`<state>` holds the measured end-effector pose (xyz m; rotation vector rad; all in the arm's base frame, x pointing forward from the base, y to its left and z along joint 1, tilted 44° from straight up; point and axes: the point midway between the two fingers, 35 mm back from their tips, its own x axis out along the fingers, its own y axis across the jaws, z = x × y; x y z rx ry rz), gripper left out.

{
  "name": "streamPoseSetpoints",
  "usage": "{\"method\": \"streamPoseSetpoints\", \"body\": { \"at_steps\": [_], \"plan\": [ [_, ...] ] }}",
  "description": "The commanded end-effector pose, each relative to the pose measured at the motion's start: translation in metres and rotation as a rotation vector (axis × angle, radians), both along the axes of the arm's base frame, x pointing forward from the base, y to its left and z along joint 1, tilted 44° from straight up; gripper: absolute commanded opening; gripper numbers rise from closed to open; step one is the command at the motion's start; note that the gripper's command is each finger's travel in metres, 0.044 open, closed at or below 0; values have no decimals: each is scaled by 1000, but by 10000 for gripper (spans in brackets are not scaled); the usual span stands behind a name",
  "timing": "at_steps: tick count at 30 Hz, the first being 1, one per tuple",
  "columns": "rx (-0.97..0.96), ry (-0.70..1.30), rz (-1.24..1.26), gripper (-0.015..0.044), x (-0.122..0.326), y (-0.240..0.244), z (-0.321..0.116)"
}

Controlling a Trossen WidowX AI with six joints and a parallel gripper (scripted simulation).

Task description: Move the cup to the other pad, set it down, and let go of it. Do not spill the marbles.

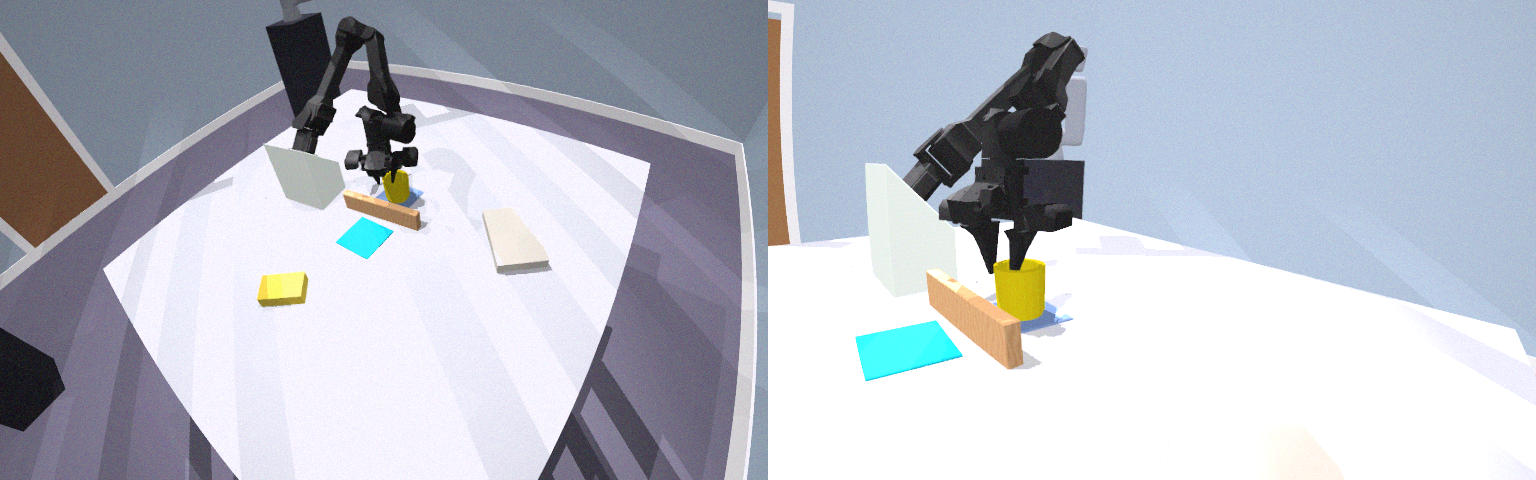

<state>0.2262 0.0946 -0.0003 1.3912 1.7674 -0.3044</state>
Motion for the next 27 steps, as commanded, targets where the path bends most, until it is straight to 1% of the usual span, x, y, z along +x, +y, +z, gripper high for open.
{"method": "streamPoseSetpoints", "body": {
  "at_steps": [1,12,14,27],
  "plan": [
    [7,12,-4,167,-4,5,-5],
    [9,12,-4,167,-6,13,-12],
    [4,3,1,114,-3,11,-10],
    [4,3,1,27,-3,11,-10]
  ]
}}
